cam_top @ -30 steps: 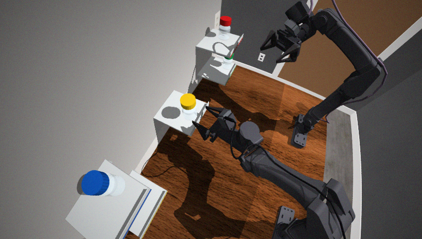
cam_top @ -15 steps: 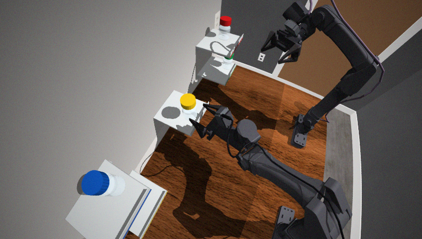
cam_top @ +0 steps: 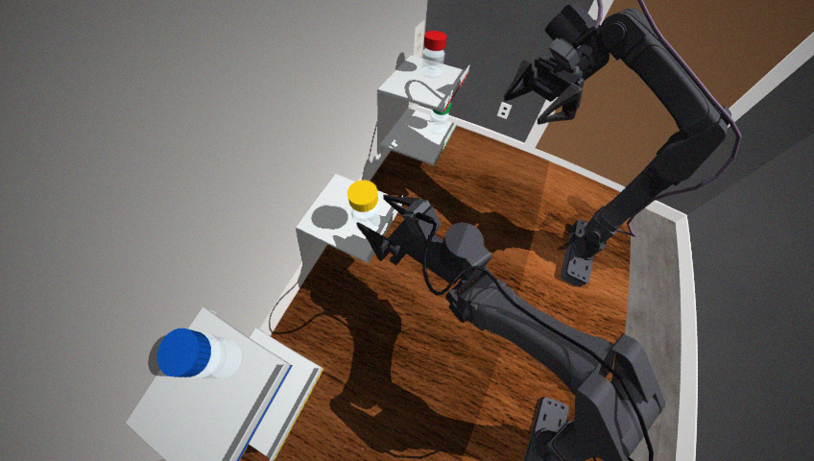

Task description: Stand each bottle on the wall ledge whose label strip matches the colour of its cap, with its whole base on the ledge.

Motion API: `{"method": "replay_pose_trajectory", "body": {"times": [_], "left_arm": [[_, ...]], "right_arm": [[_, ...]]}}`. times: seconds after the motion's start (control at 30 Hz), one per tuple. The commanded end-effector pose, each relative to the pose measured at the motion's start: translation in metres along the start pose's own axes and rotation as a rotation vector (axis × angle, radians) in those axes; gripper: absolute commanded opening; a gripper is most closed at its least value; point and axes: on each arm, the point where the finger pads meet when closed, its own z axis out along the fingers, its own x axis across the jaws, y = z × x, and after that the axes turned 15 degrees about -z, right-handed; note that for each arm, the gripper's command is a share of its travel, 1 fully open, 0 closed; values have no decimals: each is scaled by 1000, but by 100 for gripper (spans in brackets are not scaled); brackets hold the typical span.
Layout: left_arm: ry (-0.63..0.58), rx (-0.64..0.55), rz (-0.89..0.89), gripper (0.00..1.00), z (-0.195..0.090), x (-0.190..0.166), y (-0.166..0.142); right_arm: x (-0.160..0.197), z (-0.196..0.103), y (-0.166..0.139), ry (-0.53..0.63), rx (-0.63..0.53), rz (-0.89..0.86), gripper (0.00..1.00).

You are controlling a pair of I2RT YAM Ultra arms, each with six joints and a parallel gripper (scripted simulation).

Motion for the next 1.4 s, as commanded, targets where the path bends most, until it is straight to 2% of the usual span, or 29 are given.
{"method": "replay_pose_trajectory", "body": {"times": [0.0,0.33,0.7,0.73,0.8,0.83,0.97,1.0,1.07,1.1,1.17,1.37], "left_arm": [[2,-2,0,81,10,3,6],[2,-2,0,81,25,3,6],[4,-3,0,81,26,4,6],[4,-3,0,72,26,4,6],[4,-3,0,72,26,4,6],[1,-13,-4,68,23,1,9],[1,-13,-4,68,23,1,9],[1,-13,-4,64,23,1,9],[1,-13,-4,64,22,0,9],[1,-13,-4,60,22,0,9],[1,-13,-4,60,22,0,9],[7,-13,-3,51,23,-1,11]], "right_arm": [[2,-3,9,5,-26,-8,88],[2,-3,9,5,-26,-8,88],[2,-3,9,5,-26,-8,88],[2,-3,9,5,-26,-8,88],[2,-3,9,5,-26,-8,88],[2,-3,9,5,-26,-8,88],[2,-3,9,5,-26,-8,88],[2,-3,9,5,-26,-8,88],[2,-3,9,5,-26,-8,88],[2,-3,9,5,-26,-8,88],[2,-3,9,5,-26,-8,88],[2,-3,9,5,-26,-8,88]]}}
